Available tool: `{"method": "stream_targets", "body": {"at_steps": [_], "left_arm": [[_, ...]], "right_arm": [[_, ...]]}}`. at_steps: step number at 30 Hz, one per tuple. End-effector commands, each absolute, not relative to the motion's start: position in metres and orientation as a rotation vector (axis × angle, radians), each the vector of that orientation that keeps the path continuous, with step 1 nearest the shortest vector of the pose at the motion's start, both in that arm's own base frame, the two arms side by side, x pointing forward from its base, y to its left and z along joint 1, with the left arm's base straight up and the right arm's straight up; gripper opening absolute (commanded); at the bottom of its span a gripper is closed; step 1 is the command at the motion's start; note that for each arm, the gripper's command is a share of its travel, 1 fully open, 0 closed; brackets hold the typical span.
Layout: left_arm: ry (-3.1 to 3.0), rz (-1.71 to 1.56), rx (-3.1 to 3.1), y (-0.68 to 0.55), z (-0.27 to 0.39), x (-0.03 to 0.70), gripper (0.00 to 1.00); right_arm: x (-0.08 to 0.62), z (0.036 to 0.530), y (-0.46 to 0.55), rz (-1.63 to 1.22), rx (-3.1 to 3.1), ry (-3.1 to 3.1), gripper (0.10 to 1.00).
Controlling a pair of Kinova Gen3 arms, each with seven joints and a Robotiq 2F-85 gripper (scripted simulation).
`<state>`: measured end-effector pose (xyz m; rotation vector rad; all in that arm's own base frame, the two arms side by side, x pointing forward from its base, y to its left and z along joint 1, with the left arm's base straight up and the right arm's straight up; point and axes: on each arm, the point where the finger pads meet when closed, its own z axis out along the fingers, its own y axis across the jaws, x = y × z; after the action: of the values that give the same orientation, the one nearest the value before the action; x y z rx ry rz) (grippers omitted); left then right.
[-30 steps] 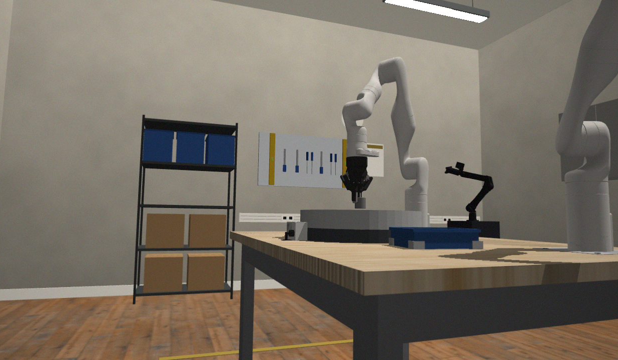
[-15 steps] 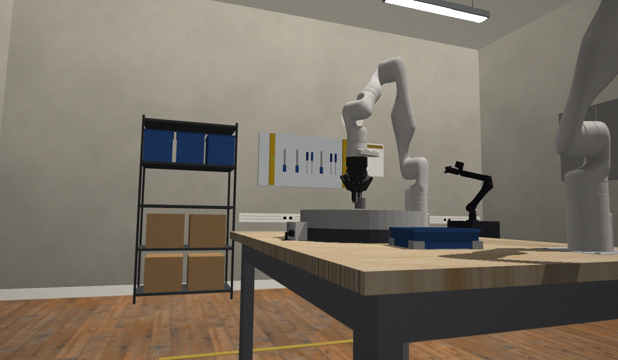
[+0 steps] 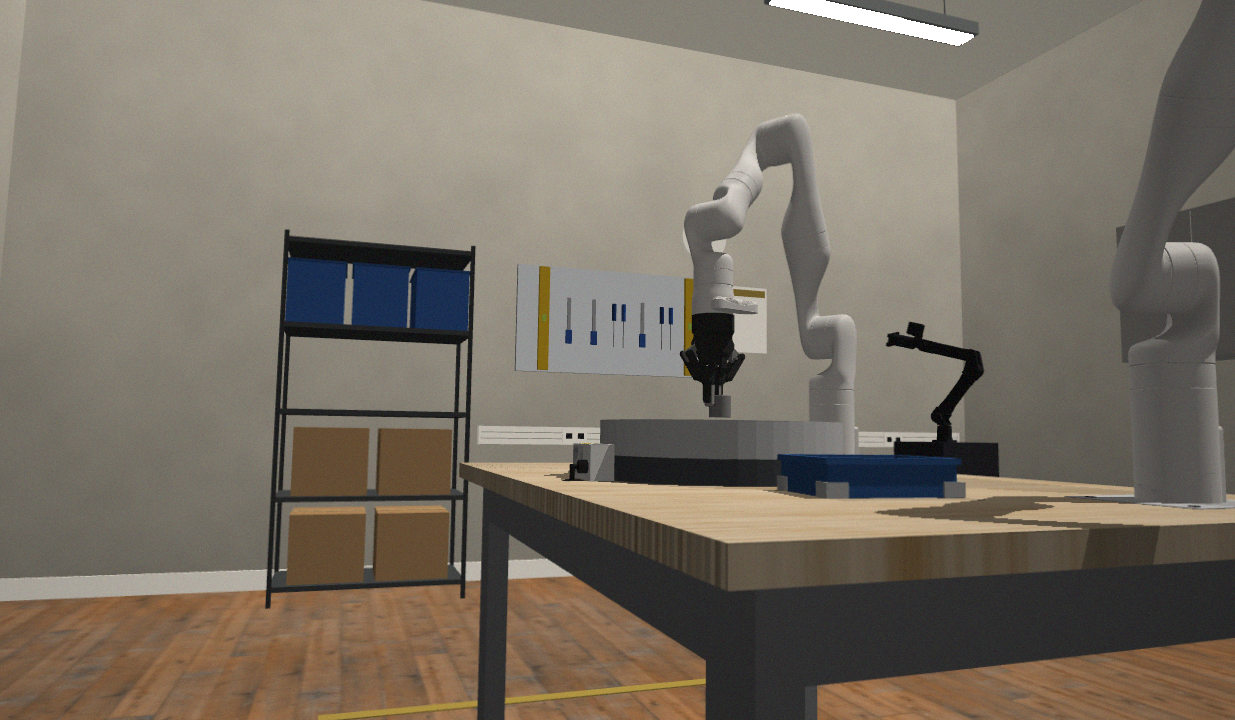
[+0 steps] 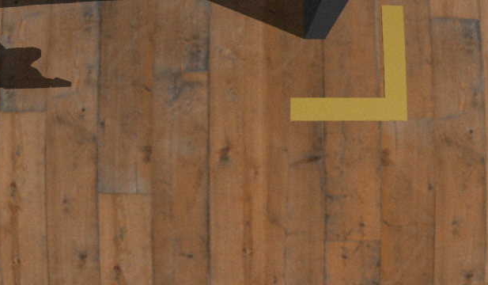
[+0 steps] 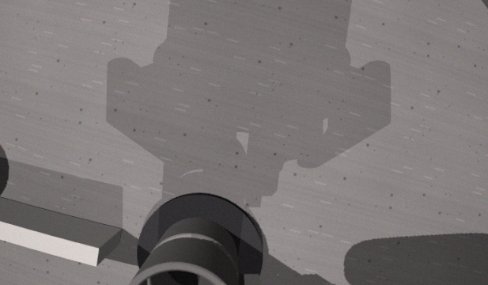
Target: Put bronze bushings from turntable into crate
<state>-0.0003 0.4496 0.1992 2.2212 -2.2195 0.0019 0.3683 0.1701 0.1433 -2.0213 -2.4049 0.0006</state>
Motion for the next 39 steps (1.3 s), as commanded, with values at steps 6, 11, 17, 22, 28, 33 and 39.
{"method": "stream_targets", "body": {"at_steps": [6, 11, 17, 22, 28, 33, 39], "left_arm": [[-2.221, 0.0, 2.222, 0.45, 0.2, -0.0004, 1.0], [-2.221, 0.0, 2.222, 0.45, 0.2, -0.0004, 1.0], [-2.221, 0.0, 2.222, 0.45, 0.2, -0.0004, 1.0], [-2.221, 0.0, 2.222, 0.45, 0.2, -0.0004, 1.0], [-2.221, 0.0, 2.222, 0.45, 0.2, -0.0004, 1.0], [-2.221, 0.0, 2.222, 0.45, 0.2, -0.0004, 1.0], [-2.221, 0.0, 2.222, 0.45, 0.2, -0.0004, 1.0]], "right_arm": [[0.3687, 0.1439, 0.1703, -0.002, -2.022, -2.405, 0.099], [0.3687, 0.1431, 0.1703, -0.002, -2.022, -2.405, 0.099], [0.3687, 0.1412, 0.1702, -0.002, -2.022, -2.405, 0.099], [0.3687, 0.1401, 0.1701, -0.002, -2.022, -2.405, 0.099], [0.3687, 0.1384, 0.17, -0.002, -2.022, -2.405, 0.099], [0.3687, 0.138, 0.17, -0.002, -2.022, -2.405, 0.099], [0.3687, 0.138, 0.17, -0.002, -2.022, -2.405, 0.099]]}}
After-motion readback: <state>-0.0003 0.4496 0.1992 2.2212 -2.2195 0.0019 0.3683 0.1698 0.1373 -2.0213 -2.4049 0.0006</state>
